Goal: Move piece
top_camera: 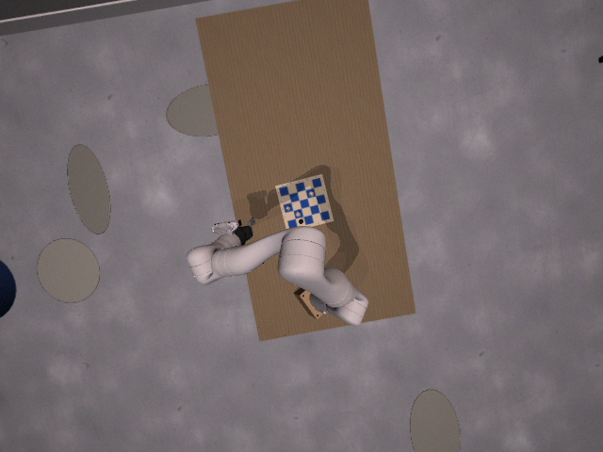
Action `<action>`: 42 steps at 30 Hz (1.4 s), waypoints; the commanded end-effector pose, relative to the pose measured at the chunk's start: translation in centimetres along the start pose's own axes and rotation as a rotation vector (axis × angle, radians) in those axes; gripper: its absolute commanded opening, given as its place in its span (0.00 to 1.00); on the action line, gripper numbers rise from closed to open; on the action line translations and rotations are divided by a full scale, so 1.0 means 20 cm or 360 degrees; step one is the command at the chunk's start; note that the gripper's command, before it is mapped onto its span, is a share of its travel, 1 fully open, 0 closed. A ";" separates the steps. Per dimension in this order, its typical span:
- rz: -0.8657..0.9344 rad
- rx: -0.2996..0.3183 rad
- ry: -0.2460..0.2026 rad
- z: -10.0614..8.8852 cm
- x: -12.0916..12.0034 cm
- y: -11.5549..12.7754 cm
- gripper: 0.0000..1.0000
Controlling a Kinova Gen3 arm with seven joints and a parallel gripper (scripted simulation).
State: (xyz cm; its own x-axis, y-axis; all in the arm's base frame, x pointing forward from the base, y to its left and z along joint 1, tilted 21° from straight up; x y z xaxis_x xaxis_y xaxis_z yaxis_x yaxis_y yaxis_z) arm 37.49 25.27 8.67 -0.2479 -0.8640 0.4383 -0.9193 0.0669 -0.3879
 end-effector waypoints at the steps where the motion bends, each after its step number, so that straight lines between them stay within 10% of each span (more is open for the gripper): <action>1: 0.0001 0.0001 -0.0003 0.00 0.00 0.00 1.00; 25: 0.0079 -0.0002 0.0034 0.02 -0.01 -0.02 1.00; 34: 0.0397 0.0004 0.0186 0.14 -0.04 -0.09 1.00; 42: 0.1006 0.0122 0.0474 0.35 -0.08 -0.19 1.00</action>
State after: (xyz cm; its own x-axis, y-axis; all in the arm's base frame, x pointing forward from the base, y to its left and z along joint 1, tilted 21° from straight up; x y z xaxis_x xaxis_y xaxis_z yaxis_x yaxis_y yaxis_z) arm 43.11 22.83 6.42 -0.7742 -0.5557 0.3031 -0.5904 0.4614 -0.6623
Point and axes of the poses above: the point where the finger pads meet when closed, its own z axis out along the fingers, its own x axis across the jaws, y = z × x, the point moved 2 cm from there along -z, back along the fingers, and after that the axes turned 8 degrees about z, right-handed, at the moved point
